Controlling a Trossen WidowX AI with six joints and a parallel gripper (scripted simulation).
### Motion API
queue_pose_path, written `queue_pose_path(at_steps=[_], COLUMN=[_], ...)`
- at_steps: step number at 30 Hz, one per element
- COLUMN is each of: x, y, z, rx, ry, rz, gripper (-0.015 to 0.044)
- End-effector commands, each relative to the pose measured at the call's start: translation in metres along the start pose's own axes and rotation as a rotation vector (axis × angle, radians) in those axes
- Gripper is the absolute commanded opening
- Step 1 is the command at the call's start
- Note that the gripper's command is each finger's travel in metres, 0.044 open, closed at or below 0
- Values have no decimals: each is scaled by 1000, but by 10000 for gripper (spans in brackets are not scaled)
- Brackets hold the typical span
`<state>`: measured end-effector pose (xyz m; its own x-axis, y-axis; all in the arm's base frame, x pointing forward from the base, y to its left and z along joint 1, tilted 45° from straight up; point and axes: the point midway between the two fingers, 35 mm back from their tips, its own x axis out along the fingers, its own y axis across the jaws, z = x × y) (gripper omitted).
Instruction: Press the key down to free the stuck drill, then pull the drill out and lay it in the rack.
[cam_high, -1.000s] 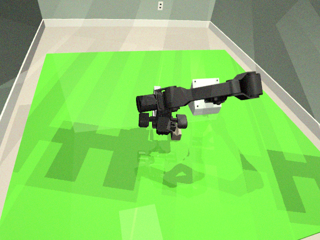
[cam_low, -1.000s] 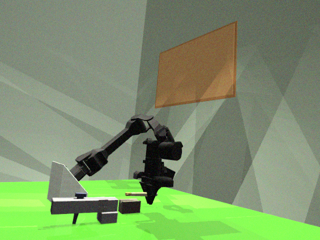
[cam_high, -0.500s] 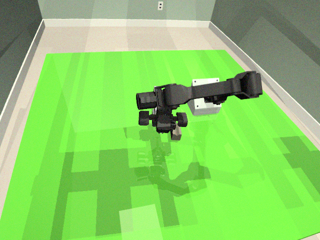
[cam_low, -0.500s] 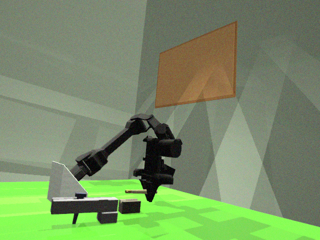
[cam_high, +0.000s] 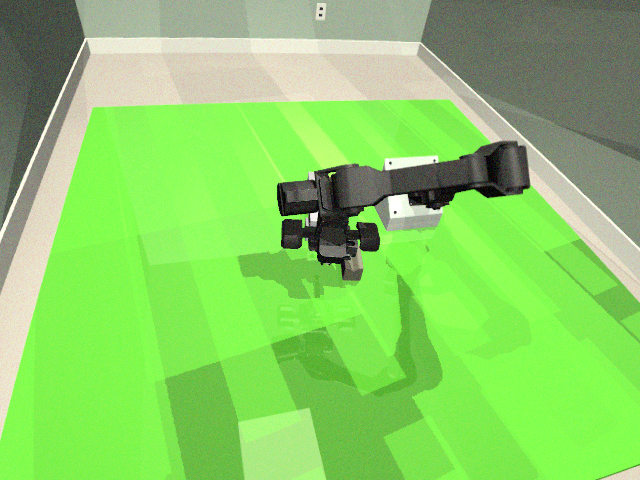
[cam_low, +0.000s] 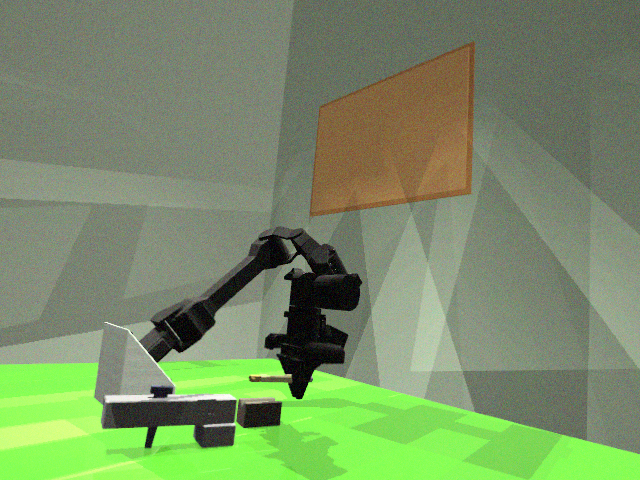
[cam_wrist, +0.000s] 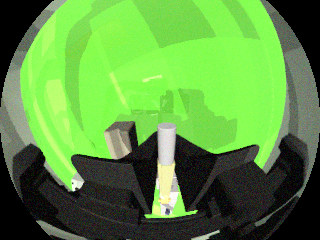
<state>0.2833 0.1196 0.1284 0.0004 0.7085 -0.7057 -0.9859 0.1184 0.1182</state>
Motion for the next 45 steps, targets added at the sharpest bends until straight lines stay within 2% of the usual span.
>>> queue_pose_path(at_steps=[1, 34, 45], x=[0, 1, 18], y=[7, 65, 65], z=[1, 10, 11], rx=[4, 5, 5], ry=[0, -1, -2], rz=[3, 5, 5], gripper=[0, 0, 0])
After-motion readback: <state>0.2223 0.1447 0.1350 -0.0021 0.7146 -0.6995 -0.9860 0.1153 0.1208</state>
